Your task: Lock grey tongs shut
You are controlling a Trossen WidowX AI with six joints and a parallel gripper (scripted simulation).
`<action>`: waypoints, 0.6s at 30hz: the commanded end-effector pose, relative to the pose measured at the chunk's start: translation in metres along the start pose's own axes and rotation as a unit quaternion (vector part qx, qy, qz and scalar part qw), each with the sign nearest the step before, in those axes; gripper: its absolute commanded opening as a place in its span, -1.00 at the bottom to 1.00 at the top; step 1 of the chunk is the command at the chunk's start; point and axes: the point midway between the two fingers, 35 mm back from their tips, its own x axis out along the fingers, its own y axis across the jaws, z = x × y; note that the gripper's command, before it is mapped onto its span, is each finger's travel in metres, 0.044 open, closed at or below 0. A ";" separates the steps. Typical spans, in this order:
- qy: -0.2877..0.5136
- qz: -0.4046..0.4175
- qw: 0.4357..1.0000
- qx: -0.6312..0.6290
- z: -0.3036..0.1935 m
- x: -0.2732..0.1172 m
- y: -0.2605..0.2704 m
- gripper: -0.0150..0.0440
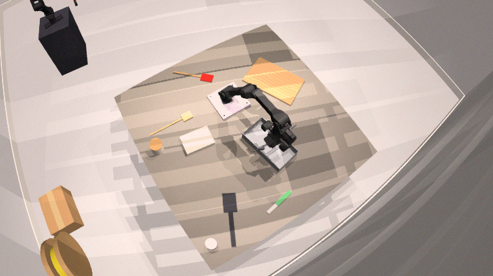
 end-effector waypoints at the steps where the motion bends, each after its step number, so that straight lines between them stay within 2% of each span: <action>1: -0.002 -0.005 1.000 0.002 0.000 -0.008 -0.002 -1.00; 11: 0.000 -0.008 1.000 0.004 -0.004 -0.006 -0.003 -1.00; 18: 0.001 -0.008 0.998 0.056 -0.045 -0.007 -0.011 -1.00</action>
